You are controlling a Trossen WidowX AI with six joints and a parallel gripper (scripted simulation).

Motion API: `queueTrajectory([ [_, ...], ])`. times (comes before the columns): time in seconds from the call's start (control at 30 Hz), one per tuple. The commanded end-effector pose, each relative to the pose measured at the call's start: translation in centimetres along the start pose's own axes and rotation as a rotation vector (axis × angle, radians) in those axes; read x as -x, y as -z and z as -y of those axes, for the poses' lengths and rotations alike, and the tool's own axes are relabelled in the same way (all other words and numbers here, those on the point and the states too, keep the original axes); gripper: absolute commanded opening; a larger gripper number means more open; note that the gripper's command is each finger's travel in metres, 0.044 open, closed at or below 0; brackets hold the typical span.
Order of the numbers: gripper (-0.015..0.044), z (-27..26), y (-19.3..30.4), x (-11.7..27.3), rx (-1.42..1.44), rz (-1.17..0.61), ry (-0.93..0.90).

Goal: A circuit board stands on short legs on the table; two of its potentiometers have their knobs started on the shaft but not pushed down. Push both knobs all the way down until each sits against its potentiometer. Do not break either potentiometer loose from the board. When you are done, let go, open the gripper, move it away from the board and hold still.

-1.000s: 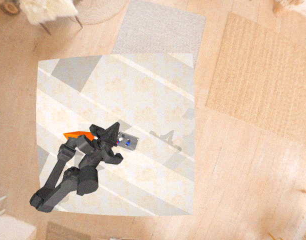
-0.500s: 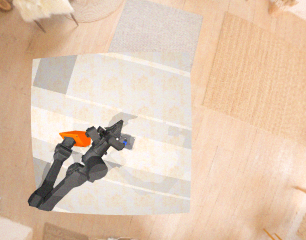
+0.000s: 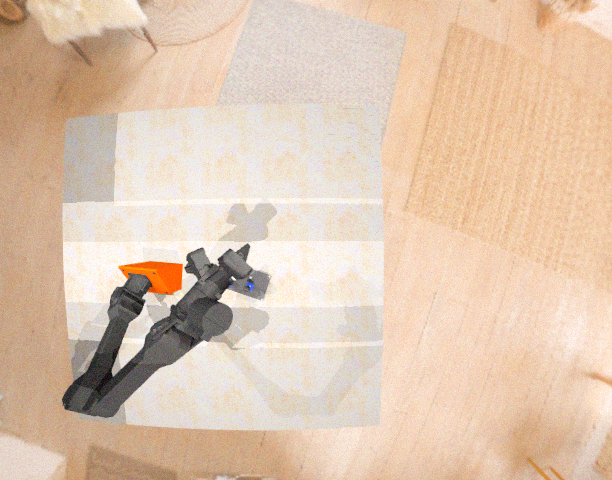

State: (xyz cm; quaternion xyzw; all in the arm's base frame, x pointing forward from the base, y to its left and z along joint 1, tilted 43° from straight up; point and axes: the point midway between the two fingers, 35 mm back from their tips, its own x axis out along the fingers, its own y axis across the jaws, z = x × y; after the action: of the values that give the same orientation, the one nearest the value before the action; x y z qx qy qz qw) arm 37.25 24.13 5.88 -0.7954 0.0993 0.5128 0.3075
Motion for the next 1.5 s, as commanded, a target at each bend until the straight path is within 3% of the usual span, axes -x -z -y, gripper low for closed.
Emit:
queueTrajectory([
  [0.0,0.0000,-1.6,0.3,-0.5,0.084,-0.015,-0.072],
  [0.73,0.0000,-10.7,2.2,-1.3,0.611,0.041,-0.503],
  [1.47,0.0000,-18.2,4.1,0.7,1.160,0.334,-0.890],
])
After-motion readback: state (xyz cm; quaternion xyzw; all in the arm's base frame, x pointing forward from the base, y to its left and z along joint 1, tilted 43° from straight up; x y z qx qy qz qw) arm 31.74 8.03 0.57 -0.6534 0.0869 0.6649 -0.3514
